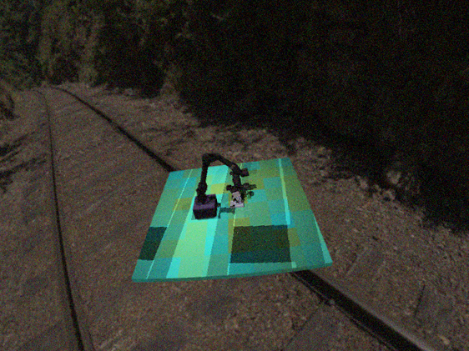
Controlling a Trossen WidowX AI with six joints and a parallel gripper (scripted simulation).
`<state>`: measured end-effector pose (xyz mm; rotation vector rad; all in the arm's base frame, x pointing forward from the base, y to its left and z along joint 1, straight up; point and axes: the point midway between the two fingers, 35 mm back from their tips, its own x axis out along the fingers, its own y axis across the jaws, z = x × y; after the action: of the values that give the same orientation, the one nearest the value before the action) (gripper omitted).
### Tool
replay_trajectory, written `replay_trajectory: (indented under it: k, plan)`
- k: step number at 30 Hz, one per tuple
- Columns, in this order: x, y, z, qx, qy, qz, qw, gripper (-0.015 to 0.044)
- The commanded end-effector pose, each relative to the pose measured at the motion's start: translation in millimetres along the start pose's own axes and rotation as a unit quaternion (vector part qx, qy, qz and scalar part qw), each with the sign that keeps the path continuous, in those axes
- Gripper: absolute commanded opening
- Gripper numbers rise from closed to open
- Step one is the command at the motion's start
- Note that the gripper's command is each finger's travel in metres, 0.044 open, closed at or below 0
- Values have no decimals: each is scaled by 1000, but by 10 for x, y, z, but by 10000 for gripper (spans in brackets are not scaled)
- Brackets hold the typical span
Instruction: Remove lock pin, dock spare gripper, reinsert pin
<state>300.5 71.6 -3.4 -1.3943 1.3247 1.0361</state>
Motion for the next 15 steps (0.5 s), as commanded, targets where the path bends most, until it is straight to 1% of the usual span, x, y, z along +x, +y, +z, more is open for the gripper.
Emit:
replay_trajectory:
  k: [1, 8, 15]
  plan:
    - [14, 14, -31, -3, 4, 0, 1000, 0]
    - [14, 14, -31, -3, 4, 0, 1000, 0]
    - [7, 8, -19, 0, 1, 1, 1000, 184]
